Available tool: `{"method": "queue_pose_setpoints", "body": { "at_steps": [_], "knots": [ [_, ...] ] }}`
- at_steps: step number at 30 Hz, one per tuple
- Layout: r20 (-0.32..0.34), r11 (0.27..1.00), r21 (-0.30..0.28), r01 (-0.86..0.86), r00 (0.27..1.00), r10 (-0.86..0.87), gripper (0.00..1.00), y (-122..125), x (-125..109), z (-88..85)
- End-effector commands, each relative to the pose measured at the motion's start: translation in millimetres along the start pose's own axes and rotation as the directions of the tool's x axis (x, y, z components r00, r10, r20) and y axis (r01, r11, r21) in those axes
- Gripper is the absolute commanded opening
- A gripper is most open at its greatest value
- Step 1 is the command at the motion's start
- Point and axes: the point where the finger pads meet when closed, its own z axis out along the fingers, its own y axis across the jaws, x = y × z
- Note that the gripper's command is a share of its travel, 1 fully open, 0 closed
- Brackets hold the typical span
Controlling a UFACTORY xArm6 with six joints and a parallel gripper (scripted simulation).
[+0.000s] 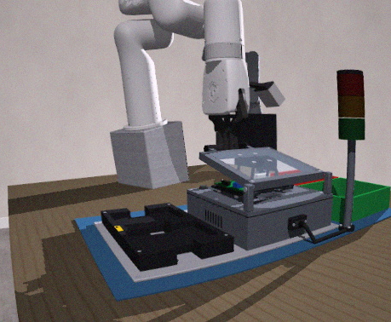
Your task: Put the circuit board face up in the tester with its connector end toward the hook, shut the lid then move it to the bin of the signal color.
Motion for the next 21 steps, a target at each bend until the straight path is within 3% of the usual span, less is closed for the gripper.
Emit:
{"method": "queue_pose_setpoints", "body": {
  "at_steps": [1,21],
  "knots": [
    [0.002,1.0,-0.005,-0.001,1.0,0.001,0.0,0.0,-0.1,9.5],
    [0.002,1.0,-0.005,-0.001,1.0,0.001,0.0,-1.7,-0.2,30.7]
  ]
}}
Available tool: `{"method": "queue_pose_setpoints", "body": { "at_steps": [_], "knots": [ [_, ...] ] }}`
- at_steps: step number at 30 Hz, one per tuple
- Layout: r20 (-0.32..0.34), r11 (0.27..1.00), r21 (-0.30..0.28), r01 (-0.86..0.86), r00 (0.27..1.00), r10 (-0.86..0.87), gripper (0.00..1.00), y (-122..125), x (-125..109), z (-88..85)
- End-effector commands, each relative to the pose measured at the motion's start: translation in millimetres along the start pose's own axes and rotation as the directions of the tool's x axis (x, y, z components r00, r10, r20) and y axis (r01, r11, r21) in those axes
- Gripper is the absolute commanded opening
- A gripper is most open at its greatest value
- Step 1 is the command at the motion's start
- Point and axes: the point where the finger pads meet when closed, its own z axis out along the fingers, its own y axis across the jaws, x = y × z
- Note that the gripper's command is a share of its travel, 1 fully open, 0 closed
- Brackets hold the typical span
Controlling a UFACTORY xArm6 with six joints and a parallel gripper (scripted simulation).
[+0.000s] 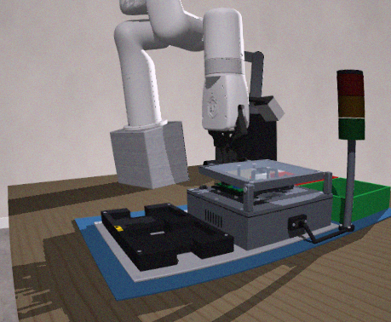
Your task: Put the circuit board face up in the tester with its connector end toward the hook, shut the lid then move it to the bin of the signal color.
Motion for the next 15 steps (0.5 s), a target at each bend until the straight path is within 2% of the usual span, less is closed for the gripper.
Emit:
{"method": "queue_pose_setpoints", "body": {
  "at_steps": [1,15],
  "knots": [
    [0.0,1.0,-0.004,-0.001,1.0,0.001,0.0,1.5,-0.1,3.0],
    [0.0,1.0,-0.004,-0.001,1.0,0.001,0.0,1.1,0.0,7.6]
  ]
}}
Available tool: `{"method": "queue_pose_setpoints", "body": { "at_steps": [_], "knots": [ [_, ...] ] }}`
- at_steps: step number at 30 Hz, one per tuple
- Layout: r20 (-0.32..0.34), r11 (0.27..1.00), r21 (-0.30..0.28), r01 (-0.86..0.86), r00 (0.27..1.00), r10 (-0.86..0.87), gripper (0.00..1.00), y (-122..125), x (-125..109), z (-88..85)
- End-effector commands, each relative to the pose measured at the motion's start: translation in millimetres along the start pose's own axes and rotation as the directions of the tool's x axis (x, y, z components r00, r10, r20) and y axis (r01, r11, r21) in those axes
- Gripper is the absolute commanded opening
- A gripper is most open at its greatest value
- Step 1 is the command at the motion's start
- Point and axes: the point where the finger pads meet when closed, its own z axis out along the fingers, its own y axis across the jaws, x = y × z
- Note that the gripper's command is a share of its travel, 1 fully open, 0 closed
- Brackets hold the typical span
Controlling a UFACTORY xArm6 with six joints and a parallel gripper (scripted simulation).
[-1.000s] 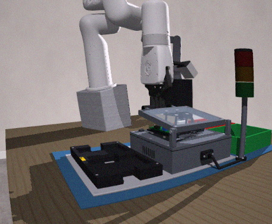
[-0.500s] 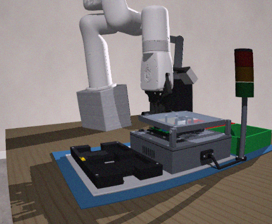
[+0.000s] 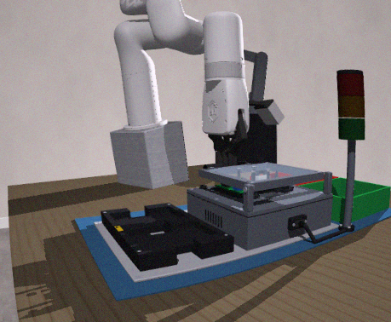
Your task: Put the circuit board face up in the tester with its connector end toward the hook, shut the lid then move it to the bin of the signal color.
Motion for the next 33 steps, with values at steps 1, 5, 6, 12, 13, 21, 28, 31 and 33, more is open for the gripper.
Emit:
{"method": "queue_pose_setpoints", "body": {
  "at_steps": [1,5,6,12,13,21,28,31,33],
  "knots": [
    [0.0,1.0,-0.003,0.0,1.0,0.0,0.0,1.2,0.0,0.4],
    [0.0,1.0,-0.003,0.0,1.0,0.0,0.0,1.2,0.0,0.9],
    [0.0,1.0,-0.003,0.0,1.0,0.0,0.0,1.2,0.0,0.9],
    [0.0,1.0,-0.003,0.0,1.0,0.0,0.0,1.2,0.0,1.0],
    [0.0,1.0,-0.003,0.0,1.0,0.0,0.0,1.2,0.0,1.0],
    [0.0,1.0,-0.003,0.0,1.0,0.0,0.22,1.2,0.0,1.0],
    [0.0,1.0,-0.003,0.0,1.0,0.0,0.22,1.2,0.0,1.0],
    [0.0,1.0,-0.003,0.0,1.0,0.0,0.22,1.2,0.0,1.0],
    [0.0,1.0,-0.003,0.0,1.0,0.0,0.22,1.2,0.0,1.0]
  ]
}}
